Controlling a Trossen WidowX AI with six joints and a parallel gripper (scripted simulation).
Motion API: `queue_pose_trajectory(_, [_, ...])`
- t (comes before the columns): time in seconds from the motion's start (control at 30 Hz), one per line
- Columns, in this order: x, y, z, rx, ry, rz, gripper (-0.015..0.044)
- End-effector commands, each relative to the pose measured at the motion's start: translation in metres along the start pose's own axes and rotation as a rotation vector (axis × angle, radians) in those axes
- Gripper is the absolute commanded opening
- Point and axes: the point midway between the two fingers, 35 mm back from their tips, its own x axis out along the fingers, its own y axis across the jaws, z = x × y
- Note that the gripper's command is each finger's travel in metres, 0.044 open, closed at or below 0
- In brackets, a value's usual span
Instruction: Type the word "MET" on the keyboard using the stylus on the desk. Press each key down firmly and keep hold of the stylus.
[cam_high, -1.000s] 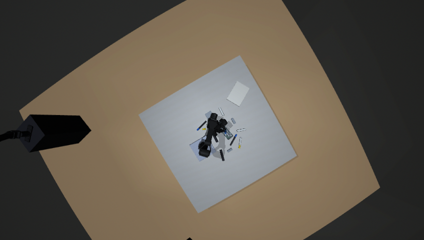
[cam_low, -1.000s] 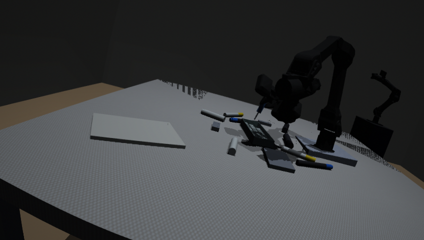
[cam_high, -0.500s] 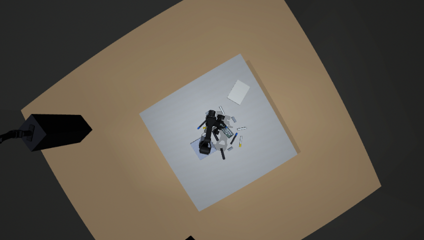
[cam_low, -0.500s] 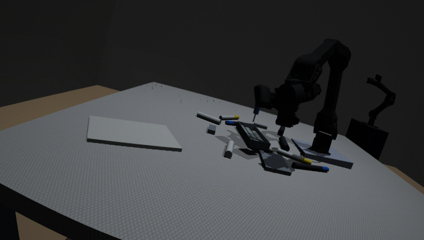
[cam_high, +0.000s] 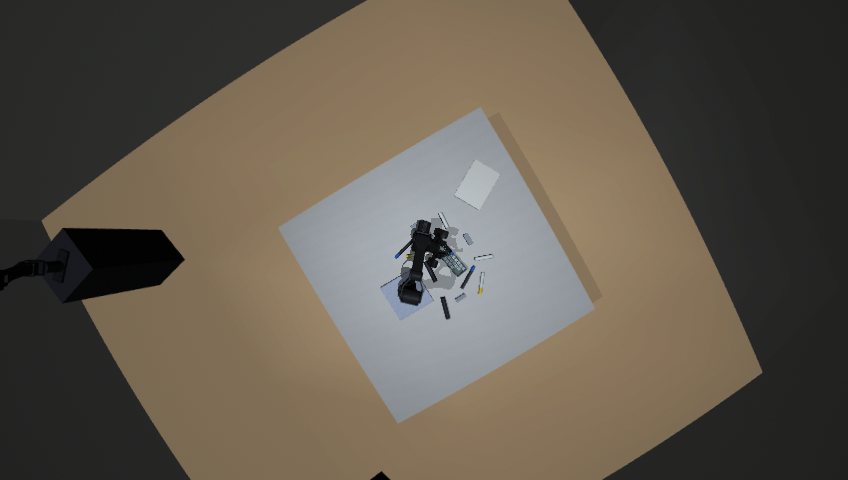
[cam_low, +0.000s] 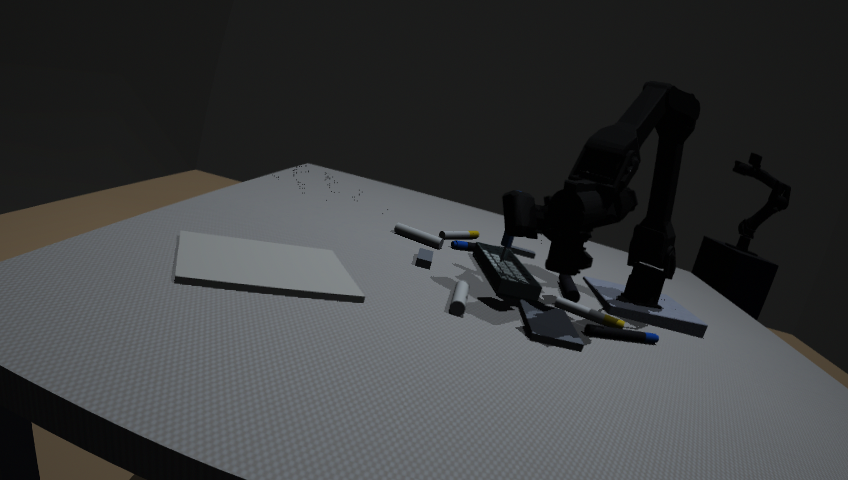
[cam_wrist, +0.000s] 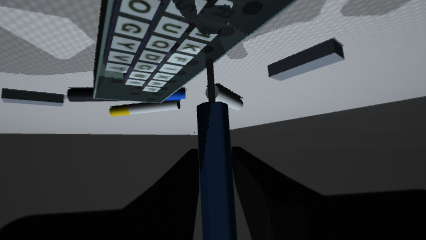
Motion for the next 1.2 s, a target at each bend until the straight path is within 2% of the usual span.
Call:
queue_pose_trajectory(0.0, [0.003,0.002,0.003,-0.009,0.005,0.001,0.0079])
queue_pose_trajectory(1.17, [0.01,0.002,0.014,-0.009,0.005,0.001,0.0081])
